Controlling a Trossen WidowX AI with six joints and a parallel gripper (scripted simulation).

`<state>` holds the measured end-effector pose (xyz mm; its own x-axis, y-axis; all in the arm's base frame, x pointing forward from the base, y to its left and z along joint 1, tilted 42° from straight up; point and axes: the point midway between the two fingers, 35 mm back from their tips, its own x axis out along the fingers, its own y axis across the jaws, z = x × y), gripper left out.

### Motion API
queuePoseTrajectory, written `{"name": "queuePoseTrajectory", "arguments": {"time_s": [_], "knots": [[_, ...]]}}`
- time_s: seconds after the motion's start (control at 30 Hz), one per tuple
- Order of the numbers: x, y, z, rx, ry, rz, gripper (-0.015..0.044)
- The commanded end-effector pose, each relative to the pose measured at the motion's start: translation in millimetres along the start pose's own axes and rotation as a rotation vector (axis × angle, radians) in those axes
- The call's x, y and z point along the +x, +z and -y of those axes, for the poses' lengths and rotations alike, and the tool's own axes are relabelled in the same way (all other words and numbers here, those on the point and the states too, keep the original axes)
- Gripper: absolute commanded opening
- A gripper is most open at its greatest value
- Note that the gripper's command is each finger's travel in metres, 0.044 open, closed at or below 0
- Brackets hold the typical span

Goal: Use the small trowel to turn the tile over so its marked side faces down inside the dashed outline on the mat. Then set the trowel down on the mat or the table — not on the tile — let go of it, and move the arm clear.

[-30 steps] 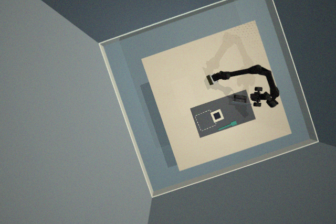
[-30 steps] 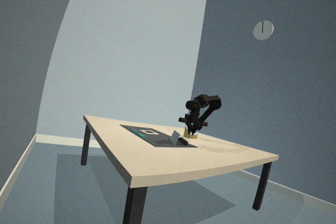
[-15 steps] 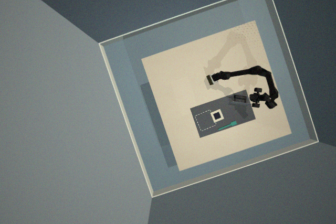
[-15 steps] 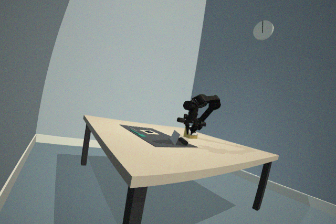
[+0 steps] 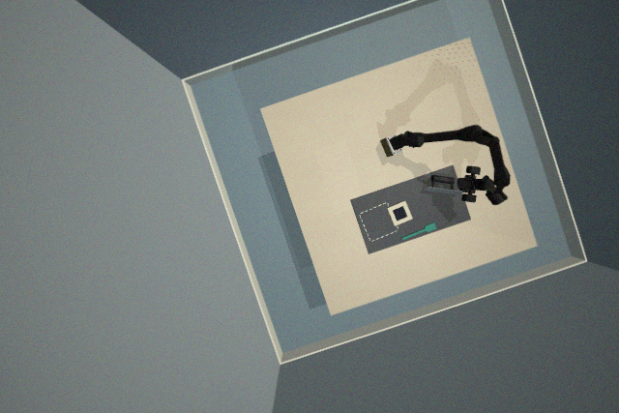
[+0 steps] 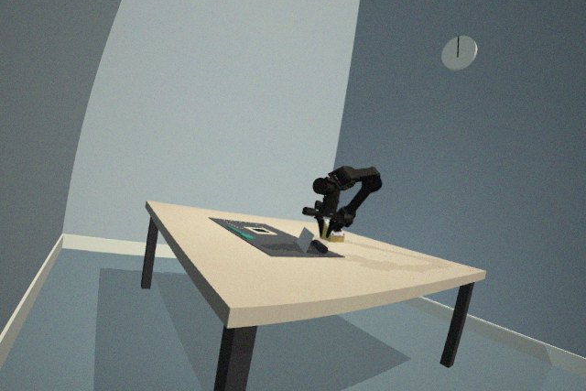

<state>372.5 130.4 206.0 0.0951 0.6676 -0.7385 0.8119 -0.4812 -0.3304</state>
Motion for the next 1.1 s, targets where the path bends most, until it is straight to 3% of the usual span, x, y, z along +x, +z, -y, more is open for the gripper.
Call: {"name": "queuePoseTrajectory", "arguments": {"time_s": [0.0,1.07], "knots": [[4,-1,-7,-0.005,0.0,-0.002,0.01],[5,0,-67,-0.006,0.002,-0.001,0.01]]}}
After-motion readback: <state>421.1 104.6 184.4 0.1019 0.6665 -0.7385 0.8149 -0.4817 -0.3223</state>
